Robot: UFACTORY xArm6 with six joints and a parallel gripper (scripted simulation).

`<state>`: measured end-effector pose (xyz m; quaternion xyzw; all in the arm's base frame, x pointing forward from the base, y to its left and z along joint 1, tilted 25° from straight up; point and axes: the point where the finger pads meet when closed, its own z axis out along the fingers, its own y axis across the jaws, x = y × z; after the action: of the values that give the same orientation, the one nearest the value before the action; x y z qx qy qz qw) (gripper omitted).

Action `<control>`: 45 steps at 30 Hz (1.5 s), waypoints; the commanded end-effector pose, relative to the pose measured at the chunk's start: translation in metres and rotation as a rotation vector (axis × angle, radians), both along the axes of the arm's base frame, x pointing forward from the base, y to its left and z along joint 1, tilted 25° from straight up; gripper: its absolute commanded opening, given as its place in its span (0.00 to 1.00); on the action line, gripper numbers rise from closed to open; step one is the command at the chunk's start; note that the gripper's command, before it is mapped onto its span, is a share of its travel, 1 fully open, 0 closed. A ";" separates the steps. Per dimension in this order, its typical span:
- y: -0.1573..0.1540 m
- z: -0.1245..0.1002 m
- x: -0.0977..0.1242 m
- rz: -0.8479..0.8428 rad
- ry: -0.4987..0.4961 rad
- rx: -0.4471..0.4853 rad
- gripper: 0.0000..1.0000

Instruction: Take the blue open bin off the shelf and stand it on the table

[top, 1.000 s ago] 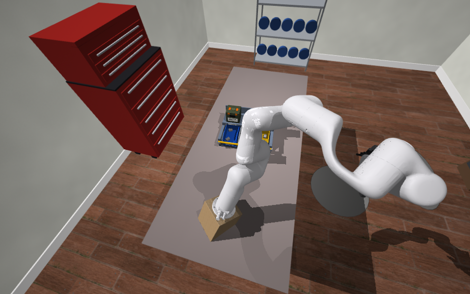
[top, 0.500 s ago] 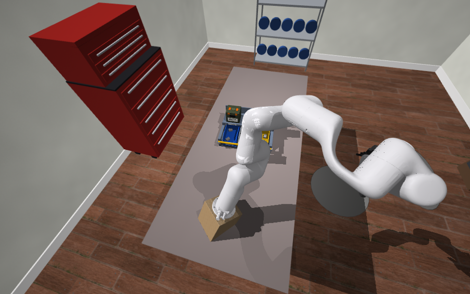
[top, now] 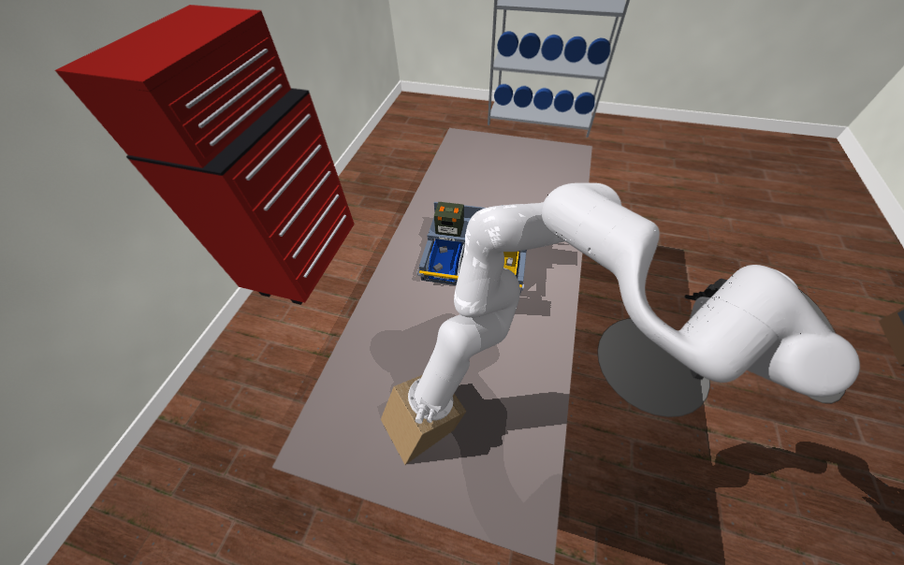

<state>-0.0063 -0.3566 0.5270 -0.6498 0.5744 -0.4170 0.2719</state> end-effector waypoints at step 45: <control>0.000 0.001 0.000 -0.033 0.153 -0.019 1.00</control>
<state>-0.0068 -0.3569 0.5259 -0.6515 0.5779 -0.4126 0.2670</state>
